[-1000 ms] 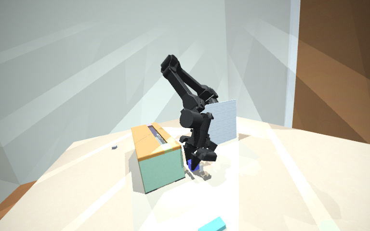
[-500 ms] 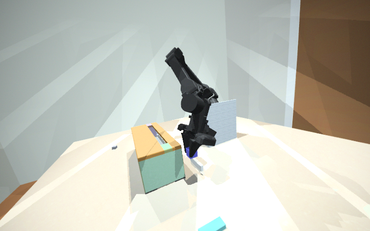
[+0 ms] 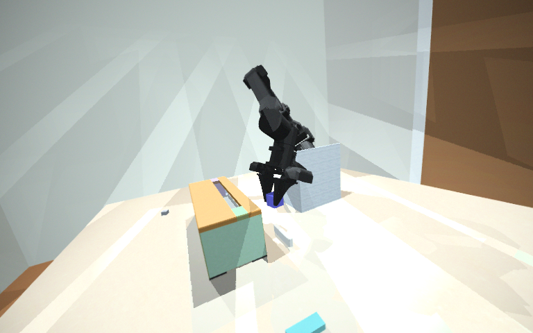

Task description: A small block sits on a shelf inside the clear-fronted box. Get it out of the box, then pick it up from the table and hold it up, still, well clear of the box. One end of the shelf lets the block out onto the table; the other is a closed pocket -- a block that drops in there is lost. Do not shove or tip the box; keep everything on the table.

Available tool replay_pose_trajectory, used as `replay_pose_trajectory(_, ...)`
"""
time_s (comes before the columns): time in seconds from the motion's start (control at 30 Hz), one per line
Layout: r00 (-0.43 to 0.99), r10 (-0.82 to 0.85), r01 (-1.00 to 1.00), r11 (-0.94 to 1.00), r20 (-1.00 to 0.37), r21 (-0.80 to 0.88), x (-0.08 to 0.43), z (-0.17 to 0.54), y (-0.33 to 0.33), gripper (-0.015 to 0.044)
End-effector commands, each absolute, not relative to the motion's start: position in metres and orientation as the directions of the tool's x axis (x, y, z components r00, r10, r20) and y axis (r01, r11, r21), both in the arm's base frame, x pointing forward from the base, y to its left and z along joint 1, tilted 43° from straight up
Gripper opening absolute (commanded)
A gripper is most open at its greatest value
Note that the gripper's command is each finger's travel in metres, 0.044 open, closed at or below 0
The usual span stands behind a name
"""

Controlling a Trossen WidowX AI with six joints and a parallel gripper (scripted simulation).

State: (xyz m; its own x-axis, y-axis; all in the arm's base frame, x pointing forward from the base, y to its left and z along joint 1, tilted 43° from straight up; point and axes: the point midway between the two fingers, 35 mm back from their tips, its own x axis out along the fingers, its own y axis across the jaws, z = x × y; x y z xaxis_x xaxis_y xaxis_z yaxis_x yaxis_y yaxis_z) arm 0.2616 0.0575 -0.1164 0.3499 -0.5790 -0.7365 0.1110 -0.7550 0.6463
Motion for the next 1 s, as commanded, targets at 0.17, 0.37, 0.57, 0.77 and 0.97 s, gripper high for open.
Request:
replay_pose_trajectory(0.17, 0.362, -0.515, 0.266, -0.742, -0.777, 0.616, 0.251, -0.091, 0.072, 0.0)
replay_pose_trajectory(0.37, 0.366, -0.474, 0.367, -0.718, -0.801, 0.592, 0.243, -0.075, 0.08, 0.0)
replay_pose_trajectory(0.57, 0.367, -0.457, 0.407, -0.705, -0.81, 0.582, 0.238, -0.069, 0.083, 0.0)
replay_pose_trajectory(0.77, 0.367, -0.457, 0.407, -0.705, -0.81, 0.582, 0.238, -0.069, 0.083, 0.0)
replay_pose_trajectory(0.97, 0.367, -0.457, 0.407, -0.705, -0.81, 0.582, 0.238, -0.069, 0.083, 0.0)
